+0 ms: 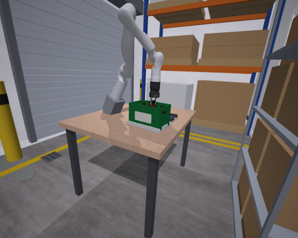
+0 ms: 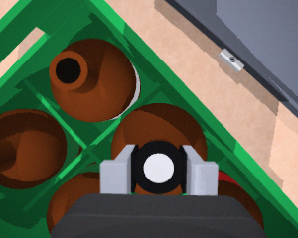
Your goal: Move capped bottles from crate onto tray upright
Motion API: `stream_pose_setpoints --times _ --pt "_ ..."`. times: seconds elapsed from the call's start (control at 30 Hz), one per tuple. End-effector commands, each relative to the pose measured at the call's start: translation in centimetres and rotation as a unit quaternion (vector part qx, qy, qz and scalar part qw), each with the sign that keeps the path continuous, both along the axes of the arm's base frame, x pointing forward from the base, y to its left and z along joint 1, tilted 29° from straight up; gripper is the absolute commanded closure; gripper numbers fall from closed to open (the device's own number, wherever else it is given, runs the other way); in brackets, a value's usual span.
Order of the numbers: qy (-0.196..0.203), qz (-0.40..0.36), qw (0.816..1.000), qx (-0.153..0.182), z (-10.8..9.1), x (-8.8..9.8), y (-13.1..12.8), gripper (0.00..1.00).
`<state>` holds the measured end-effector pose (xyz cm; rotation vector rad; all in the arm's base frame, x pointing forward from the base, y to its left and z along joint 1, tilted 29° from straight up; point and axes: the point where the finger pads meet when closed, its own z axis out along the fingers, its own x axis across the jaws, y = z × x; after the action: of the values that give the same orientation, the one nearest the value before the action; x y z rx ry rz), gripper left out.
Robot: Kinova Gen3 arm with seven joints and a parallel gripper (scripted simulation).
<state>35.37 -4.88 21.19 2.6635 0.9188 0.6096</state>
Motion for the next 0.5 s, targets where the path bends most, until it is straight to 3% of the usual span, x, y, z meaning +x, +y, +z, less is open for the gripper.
stream_pose_setpoints --times 0.0,0.47 --pt "-0.005 -0.009 1.000 0.009 1.1 -0.3 -0.4 1.00" --pt "-0.004 -0.005 1.000 0.006 4.3 -2.1 0.0 1.00"
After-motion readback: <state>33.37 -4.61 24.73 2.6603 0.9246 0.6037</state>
